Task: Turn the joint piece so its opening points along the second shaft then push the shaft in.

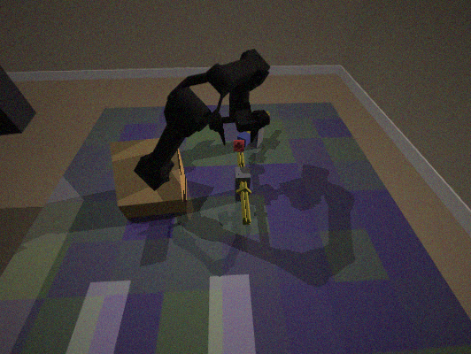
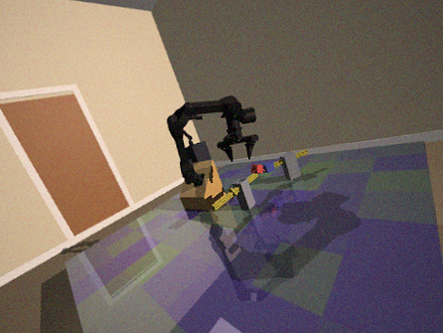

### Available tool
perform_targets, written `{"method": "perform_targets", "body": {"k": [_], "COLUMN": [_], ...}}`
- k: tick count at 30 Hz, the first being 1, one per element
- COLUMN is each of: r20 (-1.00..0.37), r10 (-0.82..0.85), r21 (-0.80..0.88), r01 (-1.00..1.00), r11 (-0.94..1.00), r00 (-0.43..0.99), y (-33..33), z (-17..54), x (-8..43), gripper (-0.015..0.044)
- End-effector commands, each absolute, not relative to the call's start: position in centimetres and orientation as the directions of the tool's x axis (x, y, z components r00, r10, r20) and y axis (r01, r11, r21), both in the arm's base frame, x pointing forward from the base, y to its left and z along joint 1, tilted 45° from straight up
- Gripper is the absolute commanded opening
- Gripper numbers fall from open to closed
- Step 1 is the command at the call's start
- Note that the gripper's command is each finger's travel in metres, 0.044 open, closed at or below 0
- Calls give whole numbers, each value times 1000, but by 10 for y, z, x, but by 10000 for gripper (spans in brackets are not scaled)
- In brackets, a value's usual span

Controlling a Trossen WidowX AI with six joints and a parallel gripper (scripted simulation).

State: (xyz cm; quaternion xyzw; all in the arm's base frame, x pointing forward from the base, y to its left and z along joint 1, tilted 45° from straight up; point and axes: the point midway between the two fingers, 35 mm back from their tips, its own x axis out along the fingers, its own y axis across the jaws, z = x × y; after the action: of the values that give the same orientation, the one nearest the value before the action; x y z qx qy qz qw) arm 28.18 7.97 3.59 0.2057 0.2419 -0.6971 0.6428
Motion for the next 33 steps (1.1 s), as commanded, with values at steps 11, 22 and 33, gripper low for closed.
{"method": "perform_targets", "body": {"k": [11,22,33], "r20": [-567,-567,-565], "r10": [-819,-818,-820], "r21": [145,146,147], "r01": [967,967,967], "r11": [-209,-209,-209], "r00": [-92,-91,-91], "y": [77,43,27], "z": [33,-5,-28], "x": [283,283,282], "gripper": [440,440,440]}}
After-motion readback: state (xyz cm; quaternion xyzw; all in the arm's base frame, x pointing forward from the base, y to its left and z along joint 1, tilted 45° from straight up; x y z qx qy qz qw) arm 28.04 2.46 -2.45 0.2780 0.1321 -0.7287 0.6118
